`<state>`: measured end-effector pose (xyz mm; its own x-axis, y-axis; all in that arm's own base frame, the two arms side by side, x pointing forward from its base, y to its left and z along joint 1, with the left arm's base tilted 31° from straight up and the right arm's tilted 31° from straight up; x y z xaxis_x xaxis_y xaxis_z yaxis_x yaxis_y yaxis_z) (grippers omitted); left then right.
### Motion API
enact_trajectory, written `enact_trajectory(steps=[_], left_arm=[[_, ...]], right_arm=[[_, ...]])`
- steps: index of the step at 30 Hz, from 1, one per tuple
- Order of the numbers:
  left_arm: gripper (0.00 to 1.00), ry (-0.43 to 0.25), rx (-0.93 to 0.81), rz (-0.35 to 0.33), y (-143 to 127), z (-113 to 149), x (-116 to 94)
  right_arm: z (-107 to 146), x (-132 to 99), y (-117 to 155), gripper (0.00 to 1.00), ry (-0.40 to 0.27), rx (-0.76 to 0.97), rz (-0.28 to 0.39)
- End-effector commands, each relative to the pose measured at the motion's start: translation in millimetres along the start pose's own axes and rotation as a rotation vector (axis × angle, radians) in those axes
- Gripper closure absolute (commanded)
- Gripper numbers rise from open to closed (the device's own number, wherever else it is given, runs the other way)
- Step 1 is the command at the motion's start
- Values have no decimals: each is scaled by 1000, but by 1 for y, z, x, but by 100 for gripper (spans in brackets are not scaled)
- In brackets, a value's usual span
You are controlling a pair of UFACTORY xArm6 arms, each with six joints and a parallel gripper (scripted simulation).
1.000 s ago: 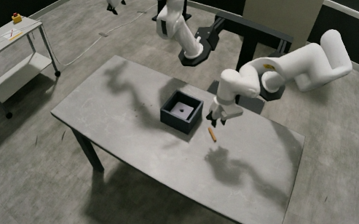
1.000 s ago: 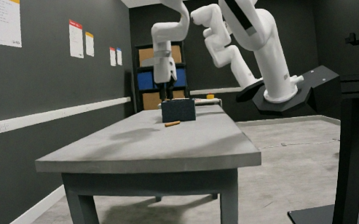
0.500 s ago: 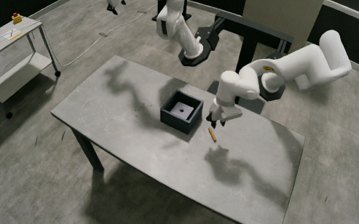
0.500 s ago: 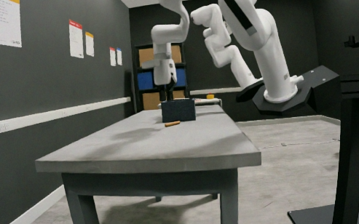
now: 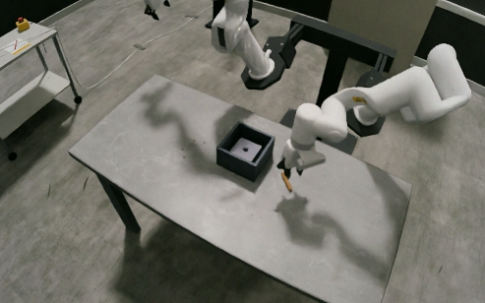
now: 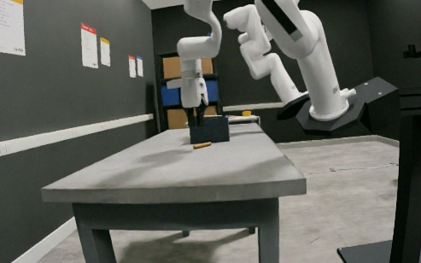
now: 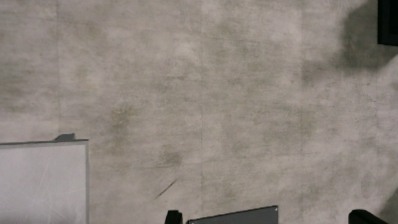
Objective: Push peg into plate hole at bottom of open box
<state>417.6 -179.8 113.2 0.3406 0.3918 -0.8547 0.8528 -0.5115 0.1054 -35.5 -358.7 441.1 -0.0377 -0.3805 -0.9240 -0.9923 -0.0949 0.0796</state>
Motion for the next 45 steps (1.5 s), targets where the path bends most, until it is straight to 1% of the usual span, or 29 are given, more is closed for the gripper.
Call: enact_trajectory(steps=[1, 15, 26, 40, 45], left_arm=[[56, 0, -1, 3, 1, 0, 4], [56, 0, -1, 3, 1, 0, 31], [56, 0, -1, 3, 1, 0, 37], [56, 0, -1, 3, 1, 0, 38], [56, -23, 0, -4, 1, -1, 38]], right_arm=[[0, -1, 0, 0, 2, 0, 0], [0, -1, 0, 0, 2, 0, 0], [0, -1, 0, 0, 2, 0, 0], [0, -1, 0, 0, 2, 0, 0], [0, -1, 0, 0, 2, 0, 0]])
Point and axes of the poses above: on each arm, the point where the finger pads meet when closed, its own x axis out along the fingers, its own y axis across the jaws, z = x × y, the point moved 4 cm from there along -x, back along the fingers, and after that the axes turned 12 degrees about -x, right-handed, at the moved point
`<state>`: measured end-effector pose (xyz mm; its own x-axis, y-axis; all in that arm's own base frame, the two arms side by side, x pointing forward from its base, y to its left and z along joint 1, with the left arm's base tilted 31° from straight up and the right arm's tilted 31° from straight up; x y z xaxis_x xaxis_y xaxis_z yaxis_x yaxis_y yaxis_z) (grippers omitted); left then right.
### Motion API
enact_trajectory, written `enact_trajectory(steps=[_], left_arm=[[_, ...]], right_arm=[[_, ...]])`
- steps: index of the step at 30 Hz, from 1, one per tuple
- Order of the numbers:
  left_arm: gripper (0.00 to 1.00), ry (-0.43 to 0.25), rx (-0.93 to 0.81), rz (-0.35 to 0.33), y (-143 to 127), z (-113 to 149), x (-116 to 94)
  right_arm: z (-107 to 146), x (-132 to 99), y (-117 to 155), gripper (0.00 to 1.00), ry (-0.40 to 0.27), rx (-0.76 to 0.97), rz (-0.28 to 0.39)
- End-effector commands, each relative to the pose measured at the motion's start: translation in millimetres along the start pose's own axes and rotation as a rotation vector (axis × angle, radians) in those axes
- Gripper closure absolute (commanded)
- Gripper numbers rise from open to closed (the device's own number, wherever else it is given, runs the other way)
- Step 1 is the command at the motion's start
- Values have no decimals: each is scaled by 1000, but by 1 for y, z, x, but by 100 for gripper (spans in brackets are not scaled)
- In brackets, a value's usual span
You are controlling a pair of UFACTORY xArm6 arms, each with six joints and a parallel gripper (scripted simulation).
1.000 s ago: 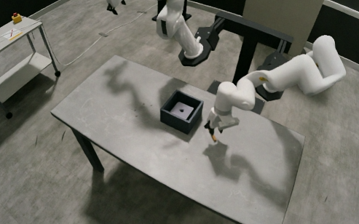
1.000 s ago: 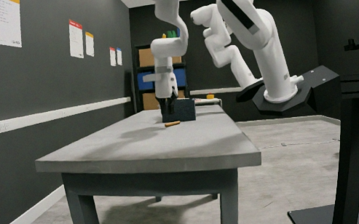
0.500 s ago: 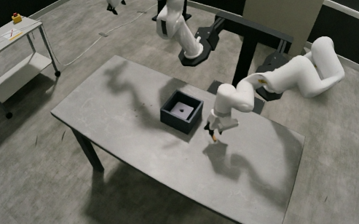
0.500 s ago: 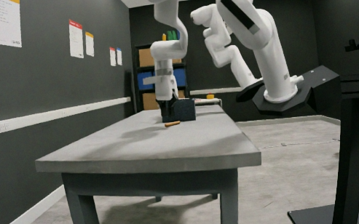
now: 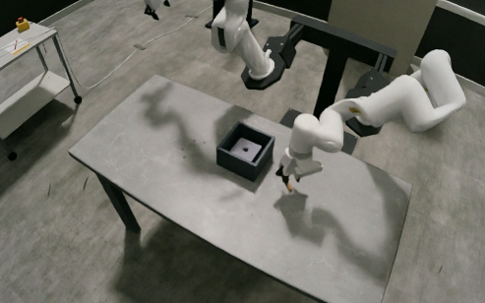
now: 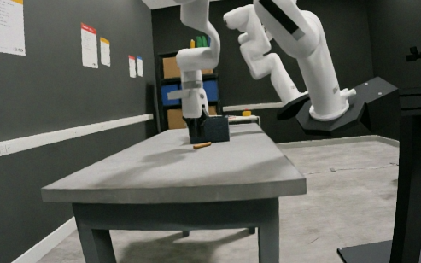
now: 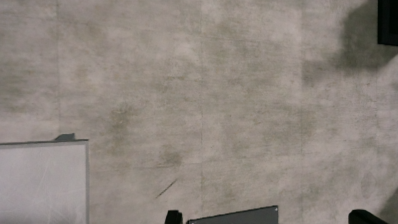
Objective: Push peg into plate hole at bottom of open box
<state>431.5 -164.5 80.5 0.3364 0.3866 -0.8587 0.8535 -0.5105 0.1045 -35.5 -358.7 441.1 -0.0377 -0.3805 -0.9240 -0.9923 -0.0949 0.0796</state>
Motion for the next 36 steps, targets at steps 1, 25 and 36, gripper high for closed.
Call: enact_trajectory(steps=[1, 25, 36], left_arm=[[56, -27, 0, -5, 1, -1, -1], [56, -331, 0, -68, 3, -13, 1], [56, -333, 0, -68, 3, -13, 6]], right_arm=[[0, -1, 0, 0, 2, 0, 0], [0, -1, 0, 0, 2, 0, 0], [0, -1, 0, 0, 2, 0, 0]])
Point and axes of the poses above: on each arm, the point where the finger pads meet when closed, its own x axis out along the fingers, its own y axis across the jaws, z = x × y, the point moved 4 cm from there along -x, back along the fingers, and after that the axes turned 12 degrees about -x, right-handed, at the moved point
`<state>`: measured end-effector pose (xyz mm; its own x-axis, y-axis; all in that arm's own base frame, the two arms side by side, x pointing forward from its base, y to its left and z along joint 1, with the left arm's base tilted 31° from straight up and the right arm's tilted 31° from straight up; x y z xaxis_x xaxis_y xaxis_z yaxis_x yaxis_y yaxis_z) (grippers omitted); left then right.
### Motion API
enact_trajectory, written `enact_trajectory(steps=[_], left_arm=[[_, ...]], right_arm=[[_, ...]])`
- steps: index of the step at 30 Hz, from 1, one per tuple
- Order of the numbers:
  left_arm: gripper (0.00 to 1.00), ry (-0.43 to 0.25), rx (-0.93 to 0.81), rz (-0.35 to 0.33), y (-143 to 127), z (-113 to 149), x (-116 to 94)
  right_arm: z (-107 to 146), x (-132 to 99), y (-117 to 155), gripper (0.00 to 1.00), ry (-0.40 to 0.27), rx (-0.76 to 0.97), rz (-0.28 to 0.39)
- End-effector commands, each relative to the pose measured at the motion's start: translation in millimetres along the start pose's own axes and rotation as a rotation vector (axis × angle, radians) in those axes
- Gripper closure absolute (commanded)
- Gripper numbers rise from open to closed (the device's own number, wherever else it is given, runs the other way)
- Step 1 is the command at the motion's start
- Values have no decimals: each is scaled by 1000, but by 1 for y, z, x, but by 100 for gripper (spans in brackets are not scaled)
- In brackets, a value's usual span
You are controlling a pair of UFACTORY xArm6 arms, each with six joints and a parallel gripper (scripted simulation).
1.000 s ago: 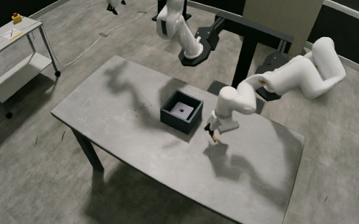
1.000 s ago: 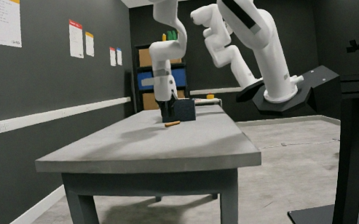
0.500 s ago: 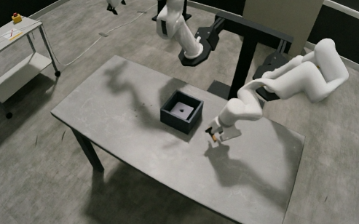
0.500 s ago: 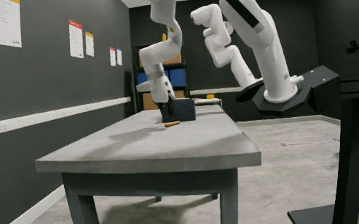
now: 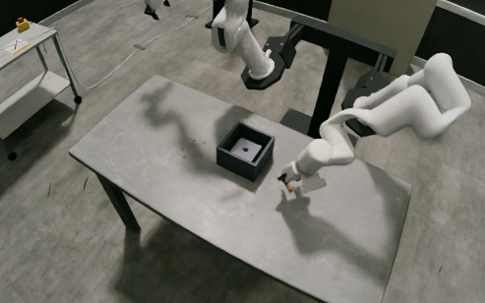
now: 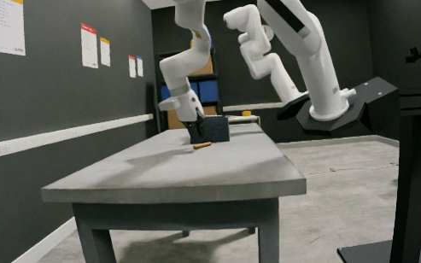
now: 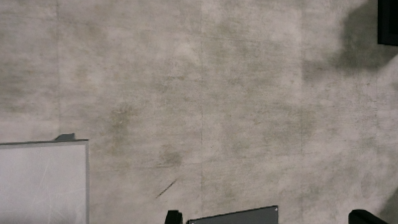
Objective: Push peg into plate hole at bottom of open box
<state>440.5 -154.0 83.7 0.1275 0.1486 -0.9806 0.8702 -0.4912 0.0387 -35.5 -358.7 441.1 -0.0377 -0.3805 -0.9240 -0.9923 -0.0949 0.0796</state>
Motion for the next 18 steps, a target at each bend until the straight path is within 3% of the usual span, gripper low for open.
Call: enact_trajectory(steps=[1, 18], left_arm=[[56, 0, 1, 2, 1, -1, 3], [56, 0, 1, 2, 3, -11, 30]], right_arm=[[0, -1, 0, 0, 2, 0, 0], [0, -1, 0, 0, 2, 0, 0]])
Point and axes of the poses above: on each arm, the point where the finger pads meet when closed, its own x axis out along the fingers, its own y axis across the jaws, z = x × y, the point moved 4 cm from there along -x, back along the fingers, and after that the axes turned 12 degrees about -x, right-handed, at the moved point
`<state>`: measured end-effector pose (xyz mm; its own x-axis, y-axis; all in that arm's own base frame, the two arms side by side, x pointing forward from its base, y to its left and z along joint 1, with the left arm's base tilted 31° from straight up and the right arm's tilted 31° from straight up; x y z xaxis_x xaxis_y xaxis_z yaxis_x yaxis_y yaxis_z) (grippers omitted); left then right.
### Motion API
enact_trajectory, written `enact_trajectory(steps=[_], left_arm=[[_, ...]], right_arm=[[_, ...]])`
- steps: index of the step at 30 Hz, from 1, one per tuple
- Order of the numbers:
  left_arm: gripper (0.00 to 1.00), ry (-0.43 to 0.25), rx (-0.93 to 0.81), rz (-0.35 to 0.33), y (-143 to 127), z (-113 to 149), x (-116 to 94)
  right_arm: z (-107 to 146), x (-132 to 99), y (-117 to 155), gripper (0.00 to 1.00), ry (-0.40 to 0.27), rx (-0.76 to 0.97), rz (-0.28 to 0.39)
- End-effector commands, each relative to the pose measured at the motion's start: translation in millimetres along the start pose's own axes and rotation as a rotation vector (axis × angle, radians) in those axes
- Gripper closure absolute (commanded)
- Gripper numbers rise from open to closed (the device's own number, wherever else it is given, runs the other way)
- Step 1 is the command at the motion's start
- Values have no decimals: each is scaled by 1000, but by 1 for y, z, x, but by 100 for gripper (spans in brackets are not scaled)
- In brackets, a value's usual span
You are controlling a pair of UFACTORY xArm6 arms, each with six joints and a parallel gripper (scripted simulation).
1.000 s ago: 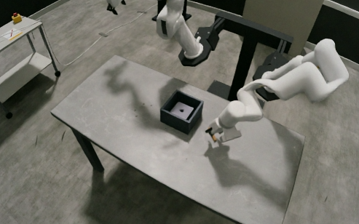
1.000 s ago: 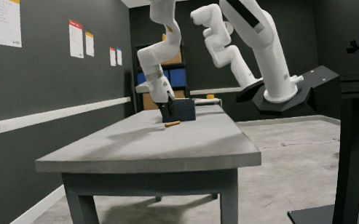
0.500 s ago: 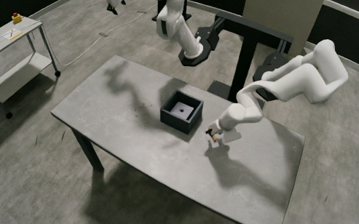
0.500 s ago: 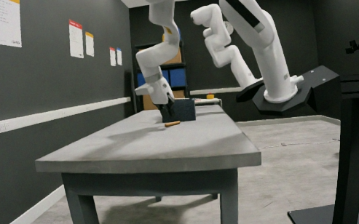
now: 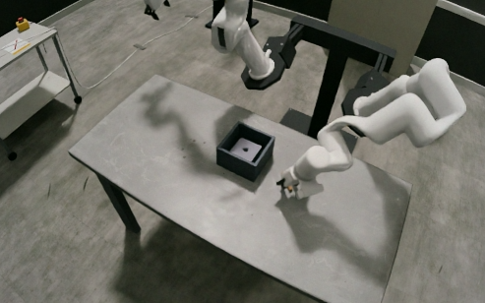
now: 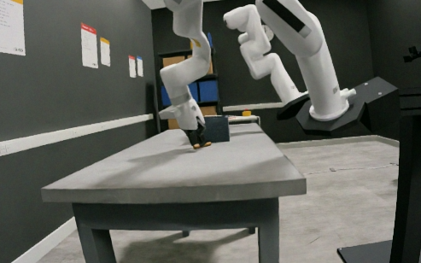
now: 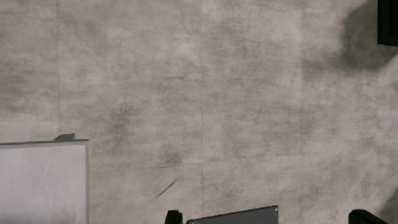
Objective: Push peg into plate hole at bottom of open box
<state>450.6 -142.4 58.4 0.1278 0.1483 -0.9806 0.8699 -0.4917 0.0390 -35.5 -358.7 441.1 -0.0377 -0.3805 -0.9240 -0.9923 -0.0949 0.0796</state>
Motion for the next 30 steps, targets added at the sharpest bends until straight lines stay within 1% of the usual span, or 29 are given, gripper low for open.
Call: enact_trajectory(steps=[1, 8, 9, 22, 26, 30], left_arm=[[56, 0, 0, 2, 1, -1, 3], [56, 0, 0, 2, 1, -2, 4], [100, 0, 0, 2, 1, -2, 4], [100, 0, 0, 2, 1, -1, 3], [100, 0, 0, 2, 0, 2, -5], [100, 0, 0, 2, -1, 7, -20]], right_arm=[[0, -1, 0, 0, 2, 0, 0], [0, -1, 0, 0, 2, 0, 0], [0, -1, 0, 0, 2, 0, 0], [0, -1, 0, 0, 2, 0, 0], [0, -1, 0, 0, 2, 0, 0], [0, -1, 0, 0, 2, 0, 0]])
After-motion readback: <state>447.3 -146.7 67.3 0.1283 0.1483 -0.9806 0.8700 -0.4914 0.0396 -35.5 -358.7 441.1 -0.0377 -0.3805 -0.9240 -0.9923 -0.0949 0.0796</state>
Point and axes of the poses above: on each arm, the point where the finger pads meet when closed, its own x axis out along the fingers, its own y axis across the jaws, z = x × y, the point moved 4 cm from there along -x, back along the fingers, and after that the axes turned 12 degrees about -x, right-handed, at the moved point
